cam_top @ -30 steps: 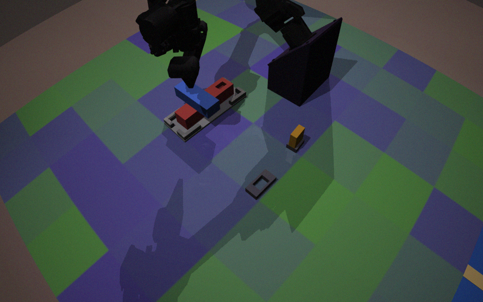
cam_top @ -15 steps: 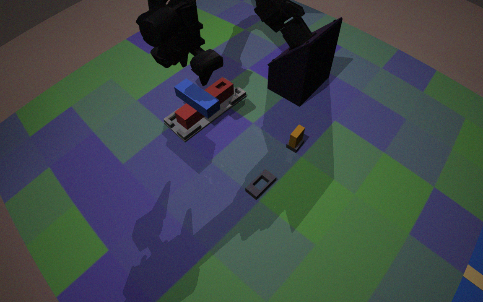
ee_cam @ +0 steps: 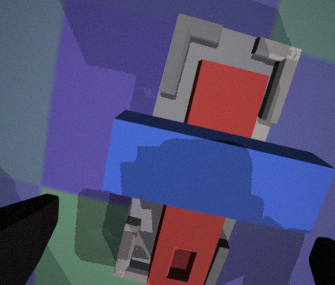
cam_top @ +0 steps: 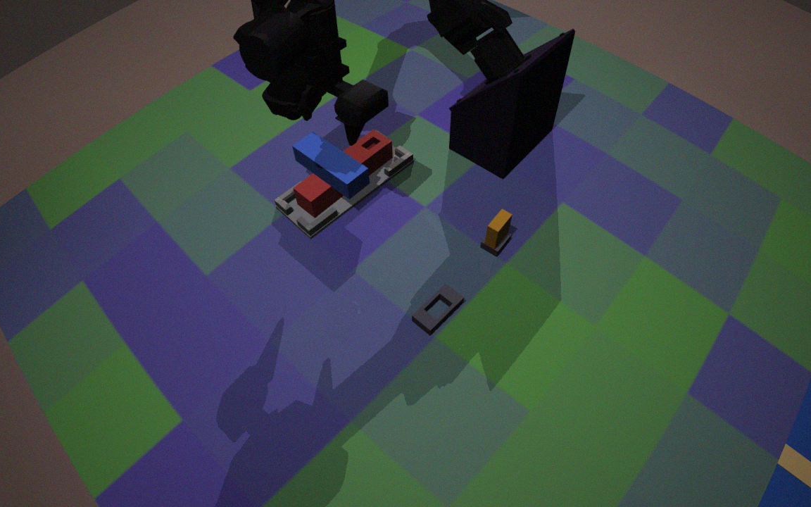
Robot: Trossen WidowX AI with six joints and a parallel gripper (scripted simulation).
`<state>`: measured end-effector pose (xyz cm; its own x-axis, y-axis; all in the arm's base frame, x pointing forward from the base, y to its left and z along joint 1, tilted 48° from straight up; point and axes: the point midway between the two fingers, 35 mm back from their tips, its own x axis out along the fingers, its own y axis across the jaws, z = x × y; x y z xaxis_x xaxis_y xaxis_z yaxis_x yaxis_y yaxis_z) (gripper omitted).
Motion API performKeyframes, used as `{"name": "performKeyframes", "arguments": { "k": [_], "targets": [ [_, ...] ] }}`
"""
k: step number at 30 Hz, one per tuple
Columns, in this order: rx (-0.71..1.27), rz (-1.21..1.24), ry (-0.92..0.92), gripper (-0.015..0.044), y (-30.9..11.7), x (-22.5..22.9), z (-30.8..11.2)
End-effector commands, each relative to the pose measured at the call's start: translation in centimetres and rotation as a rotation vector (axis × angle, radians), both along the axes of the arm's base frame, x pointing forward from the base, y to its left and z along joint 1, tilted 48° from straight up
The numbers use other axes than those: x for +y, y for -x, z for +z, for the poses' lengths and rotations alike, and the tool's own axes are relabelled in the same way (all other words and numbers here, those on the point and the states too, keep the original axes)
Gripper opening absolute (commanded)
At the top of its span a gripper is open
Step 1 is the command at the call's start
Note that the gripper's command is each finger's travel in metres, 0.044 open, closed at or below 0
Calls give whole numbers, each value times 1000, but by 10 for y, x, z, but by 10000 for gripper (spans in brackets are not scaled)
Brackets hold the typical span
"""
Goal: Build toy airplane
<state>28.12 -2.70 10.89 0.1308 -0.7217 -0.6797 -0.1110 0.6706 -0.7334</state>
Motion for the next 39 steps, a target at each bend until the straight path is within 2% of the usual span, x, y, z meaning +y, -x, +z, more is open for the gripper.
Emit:
{"name": "performKeyframes", "arguments": {
  "k": [1, 9, 15, 23, 28, 39],
  "targets": [
    [31, 29, -35, 440, 4, 48, -46],
    [44, 27, -47, 440, 48, 122, -127],
    [32, 11, -2, 440, 102, 151, -181],
    [29, 10, 4, 440, 107, 152, -185],
    [28, 10, 5, 440, 101, 112, -222],
    [28, 10, 6, 440, 99, 99, -234]
  ]
}}
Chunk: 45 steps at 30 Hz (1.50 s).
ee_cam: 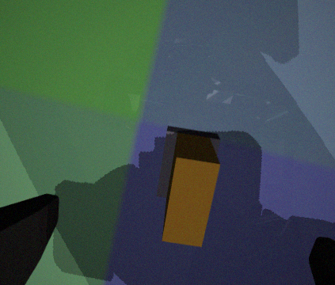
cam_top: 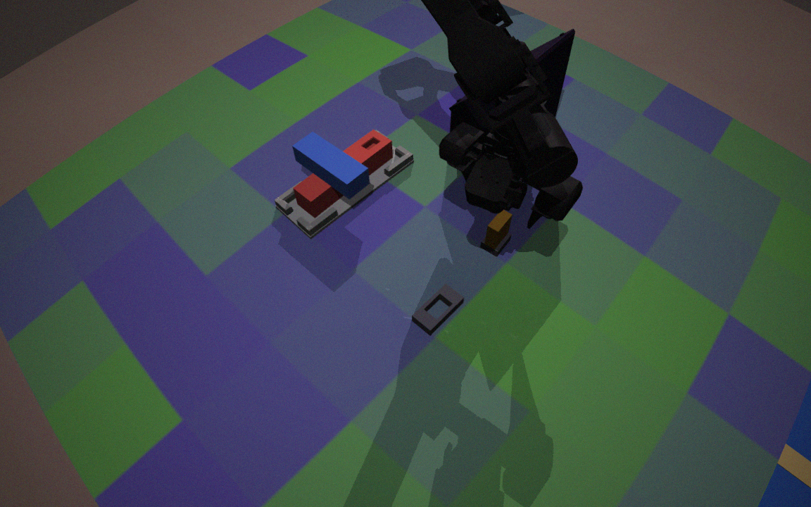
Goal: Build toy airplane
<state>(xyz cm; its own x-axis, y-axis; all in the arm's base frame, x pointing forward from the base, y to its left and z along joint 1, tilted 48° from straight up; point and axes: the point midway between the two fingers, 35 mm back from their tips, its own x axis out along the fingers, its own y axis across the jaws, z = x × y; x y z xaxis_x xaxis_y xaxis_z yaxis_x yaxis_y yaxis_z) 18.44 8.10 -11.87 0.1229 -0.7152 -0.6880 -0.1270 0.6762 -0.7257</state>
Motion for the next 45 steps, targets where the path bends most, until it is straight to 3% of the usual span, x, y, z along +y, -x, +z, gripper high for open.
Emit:
{"name": "performKeyframes", "arguments": {
  "k": [1, 39, 45],
  "targets": [
    [11, 5, 15, 440, 2, -9, -6],
    [10, 5, 18, 440, -4, -49, -42],
    [10, 5, 18, 282, -4, -49, -42]
  ]
}}
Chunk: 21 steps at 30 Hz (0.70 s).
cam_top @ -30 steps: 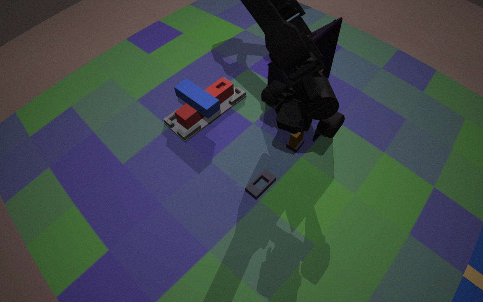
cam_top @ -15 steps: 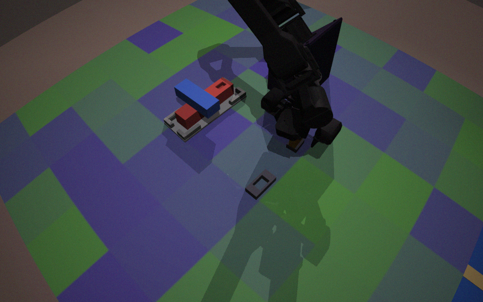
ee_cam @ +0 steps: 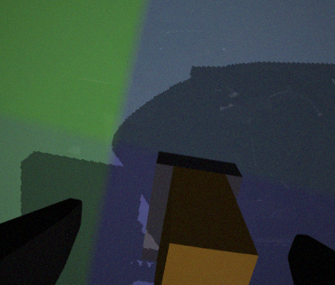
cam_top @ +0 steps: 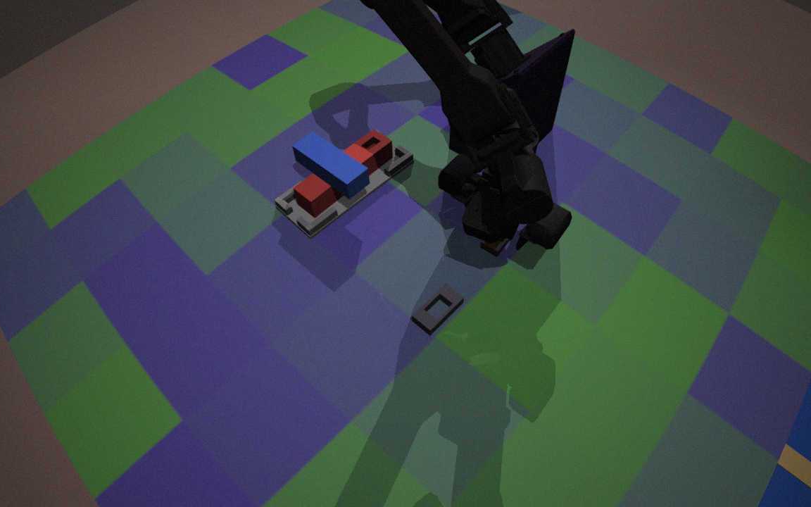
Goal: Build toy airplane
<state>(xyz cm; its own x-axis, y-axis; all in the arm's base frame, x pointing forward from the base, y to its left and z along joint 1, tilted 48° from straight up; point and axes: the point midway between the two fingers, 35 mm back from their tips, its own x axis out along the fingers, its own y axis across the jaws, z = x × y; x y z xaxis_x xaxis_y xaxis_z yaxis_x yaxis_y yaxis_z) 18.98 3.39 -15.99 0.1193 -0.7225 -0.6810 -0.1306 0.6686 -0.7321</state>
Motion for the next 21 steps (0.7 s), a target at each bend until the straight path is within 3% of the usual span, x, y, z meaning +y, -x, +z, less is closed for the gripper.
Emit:
{"name": "performKeyframes", "arguments": {
  "k": [1, 9, 16, 21],
  "targets": [
    [5, 5, 7, 256, 1, -2, -1],
    [5, 5, 7, 46, 1, -2, -1],
    [5, 5, 7, 0, 1, -2, -1],
    [-5, 15, -9, 0, -3, 5, 0]
  ]
}}
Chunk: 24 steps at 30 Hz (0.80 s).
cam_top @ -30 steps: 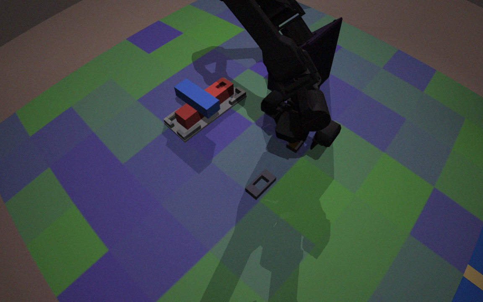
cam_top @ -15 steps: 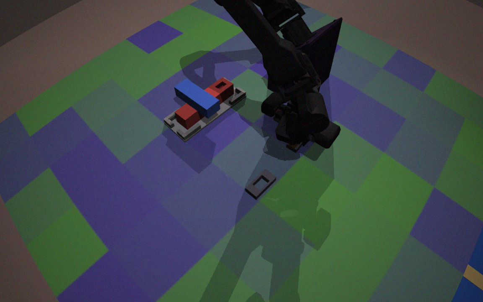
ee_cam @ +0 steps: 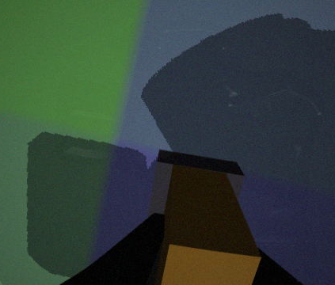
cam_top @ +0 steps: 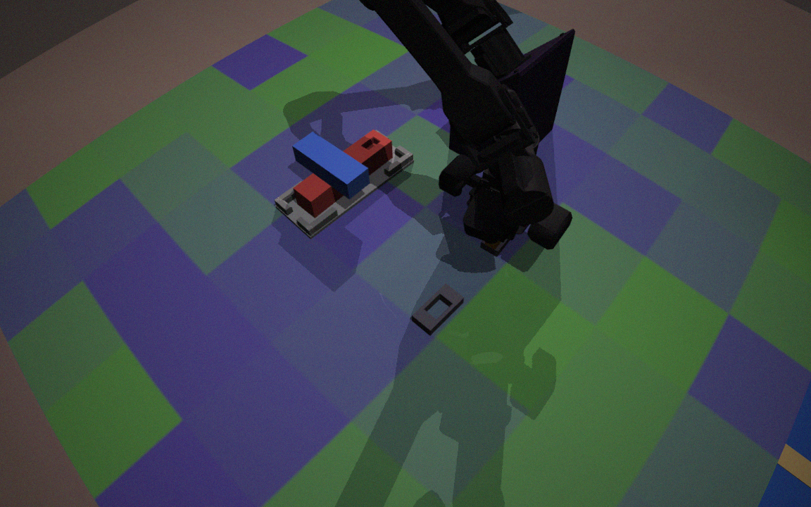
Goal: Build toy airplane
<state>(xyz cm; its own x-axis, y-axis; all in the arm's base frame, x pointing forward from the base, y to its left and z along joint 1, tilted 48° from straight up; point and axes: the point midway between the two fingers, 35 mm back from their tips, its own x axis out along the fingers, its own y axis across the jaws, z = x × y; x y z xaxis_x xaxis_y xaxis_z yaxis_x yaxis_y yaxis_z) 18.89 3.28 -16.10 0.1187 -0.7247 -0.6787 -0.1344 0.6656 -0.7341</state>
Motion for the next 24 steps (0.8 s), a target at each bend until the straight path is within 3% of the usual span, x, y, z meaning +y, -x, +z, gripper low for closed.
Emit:
{"name": "performKeyframes", "arguments": {
  "k": [1, 24],
  "targets": [
    [-13, 16, -19, 0, -5, 9, 1],
    [-11, 24, -41, 0, -5, 56, 34]
  ]
}}
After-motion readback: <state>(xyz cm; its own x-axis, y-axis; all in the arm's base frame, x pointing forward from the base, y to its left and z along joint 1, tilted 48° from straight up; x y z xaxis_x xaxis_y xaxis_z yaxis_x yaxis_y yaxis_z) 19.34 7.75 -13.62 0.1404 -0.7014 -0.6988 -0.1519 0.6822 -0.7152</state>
